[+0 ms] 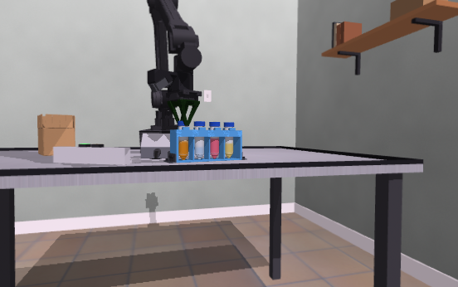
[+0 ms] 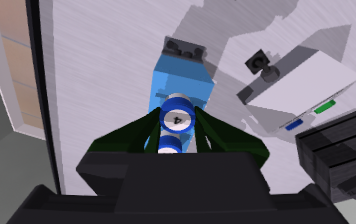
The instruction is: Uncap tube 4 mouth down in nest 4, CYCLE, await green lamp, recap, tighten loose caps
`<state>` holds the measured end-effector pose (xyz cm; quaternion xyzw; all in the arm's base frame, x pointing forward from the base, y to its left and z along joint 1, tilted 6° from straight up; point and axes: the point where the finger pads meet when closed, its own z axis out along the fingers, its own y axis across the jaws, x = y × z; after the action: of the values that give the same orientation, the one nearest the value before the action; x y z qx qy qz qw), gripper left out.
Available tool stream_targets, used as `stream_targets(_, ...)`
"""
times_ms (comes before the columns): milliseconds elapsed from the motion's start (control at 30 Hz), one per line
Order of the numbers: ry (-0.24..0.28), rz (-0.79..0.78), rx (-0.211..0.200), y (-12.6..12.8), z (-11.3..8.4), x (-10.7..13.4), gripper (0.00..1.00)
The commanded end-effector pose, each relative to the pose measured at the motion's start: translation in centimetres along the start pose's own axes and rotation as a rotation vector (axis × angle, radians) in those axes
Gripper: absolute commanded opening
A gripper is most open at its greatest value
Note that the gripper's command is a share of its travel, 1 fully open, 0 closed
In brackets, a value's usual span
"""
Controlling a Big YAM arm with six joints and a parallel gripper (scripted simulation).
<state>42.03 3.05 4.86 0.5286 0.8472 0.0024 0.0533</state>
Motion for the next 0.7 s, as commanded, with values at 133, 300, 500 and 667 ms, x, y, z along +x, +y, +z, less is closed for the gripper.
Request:
stream_targets(133,0.002,0.104,-0.007,0.17,0.01,0.46,0.0)
stream_targets(300,0.002,0.104,-0.007,0.17,0.01,0.46,0.0)
stream_targets(500,-0.007,0.102,-0.027,1.05,-0.82,-0.31,0.49)
stream_targets(667,-0.007,0.102,-0.027,1.05,-0.82,-0.31,0.49)
